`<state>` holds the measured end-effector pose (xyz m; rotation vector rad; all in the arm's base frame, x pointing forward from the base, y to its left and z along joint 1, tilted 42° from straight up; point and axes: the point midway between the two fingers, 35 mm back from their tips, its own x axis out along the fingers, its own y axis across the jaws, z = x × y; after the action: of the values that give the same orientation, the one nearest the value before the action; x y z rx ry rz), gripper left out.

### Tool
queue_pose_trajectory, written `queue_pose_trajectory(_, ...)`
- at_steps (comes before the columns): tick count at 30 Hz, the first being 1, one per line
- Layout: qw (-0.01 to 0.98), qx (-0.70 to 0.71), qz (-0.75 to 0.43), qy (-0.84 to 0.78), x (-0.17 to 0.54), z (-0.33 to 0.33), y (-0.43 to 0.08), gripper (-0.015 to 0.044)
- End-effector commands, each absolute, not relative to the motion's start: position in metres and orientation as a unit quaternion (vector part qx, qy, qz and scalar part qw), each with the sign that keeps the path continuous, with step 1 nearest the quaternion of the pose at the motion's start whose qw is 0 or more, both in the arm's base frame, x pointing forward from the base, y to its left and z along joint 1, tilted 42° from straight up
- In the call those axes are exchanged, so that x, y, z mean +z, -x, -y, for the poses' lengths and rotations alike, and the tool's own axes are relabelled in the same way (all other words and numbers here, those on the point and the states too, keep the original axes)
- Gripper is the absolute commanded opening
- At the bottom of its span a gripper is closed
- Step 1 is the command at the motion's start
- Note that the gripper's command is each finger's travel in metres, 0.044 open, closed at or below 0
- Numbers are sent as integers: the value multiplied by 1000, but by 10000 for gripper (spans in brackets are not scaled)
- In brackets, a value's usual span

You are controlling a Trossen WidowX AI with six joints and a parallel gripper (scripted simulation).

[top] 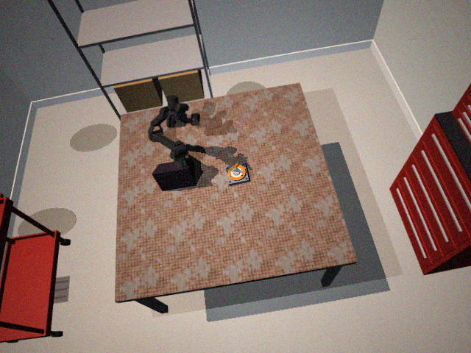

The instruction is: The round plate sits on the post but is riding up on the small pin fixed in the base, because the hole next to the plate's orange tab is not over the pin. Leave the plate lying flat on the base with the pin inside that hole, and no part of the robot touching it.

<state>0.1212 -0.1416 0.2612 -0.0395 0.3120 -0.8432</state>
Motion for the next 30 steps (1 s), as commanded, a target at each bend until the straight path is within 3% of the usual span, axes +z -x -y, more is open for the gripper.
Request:
queue_pose_trajectory(1,902,-404,-153,18,261,142,-123,374)
queue_pose_trajectory(15,929,-126,-341,-68,192,107,-237,6)
queue_pose_trajectory(30,832,128,-518,-153,91,13,-300,0)
